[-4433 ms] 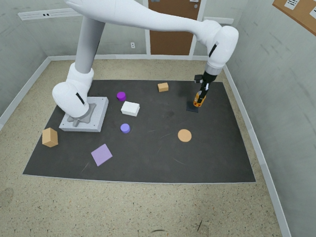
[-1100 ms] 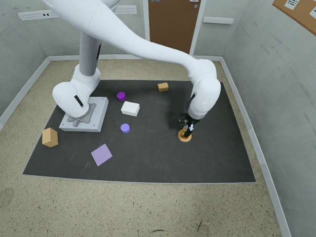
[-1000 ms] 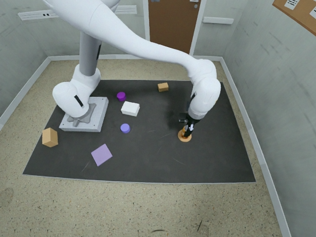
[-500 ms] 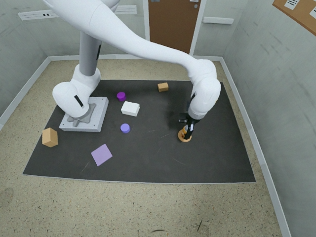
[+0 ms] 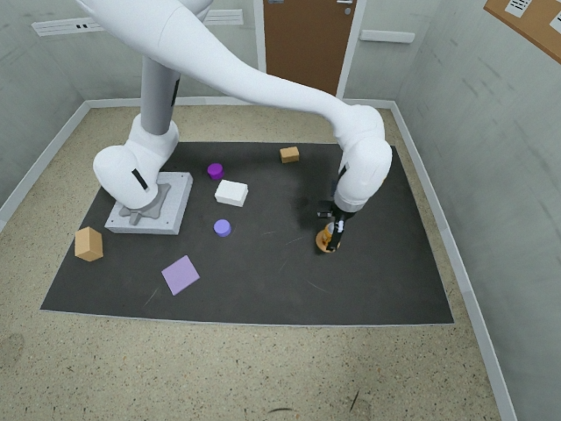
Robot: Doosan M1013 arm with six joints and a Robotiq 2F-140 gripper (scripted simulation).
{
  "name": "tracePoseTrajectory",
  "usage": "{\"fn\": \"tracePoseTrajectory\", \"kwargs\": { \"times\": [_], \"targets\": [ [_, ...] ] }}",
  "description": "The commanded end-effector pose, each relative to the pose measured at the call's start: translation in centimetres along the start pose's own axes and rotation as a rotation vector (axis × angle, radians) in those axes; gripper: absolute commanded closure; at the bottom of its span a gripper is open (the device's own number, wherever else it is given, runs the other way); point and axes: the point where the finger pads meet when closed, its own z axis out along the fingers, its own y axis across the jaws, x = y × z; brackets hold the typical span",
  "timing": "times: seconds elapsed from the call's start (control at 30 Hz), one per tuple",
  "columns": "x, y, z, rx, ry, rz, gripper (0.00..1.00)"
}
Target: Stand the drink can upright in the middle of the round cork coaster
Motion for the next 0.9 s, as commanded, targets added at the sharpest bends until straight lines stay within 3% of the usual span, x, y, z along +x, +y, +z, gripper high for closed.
{"fn": "tracePoseTrajectory", "kwargs": {
  "times": [0.0,0.4,0.47,0.53,0.6,0.67,0.87],
  "targets": [
    [0.0,0.0,-0.1,0.0,-0.001,0.0,0.0],
    [0.0,0.0,-0.2,0.0,-0.001,0.0,0.0],
    [0.0,0.0,-2.1,0.0,-0.001,0.0,0.0],
    [0.1,0.0,-6.0,0.0,-0.002,0.0,0.0],
    [0.1,0.0,-6.0,0.0,-0.002,0.0,0.0],
    [0.1,0.0,-9.3,0.0,-0.002,0.0,0.0],
    [0.2,0.0,-10.1,0.0,-0.002,0.0,0.0]
  ]
}}
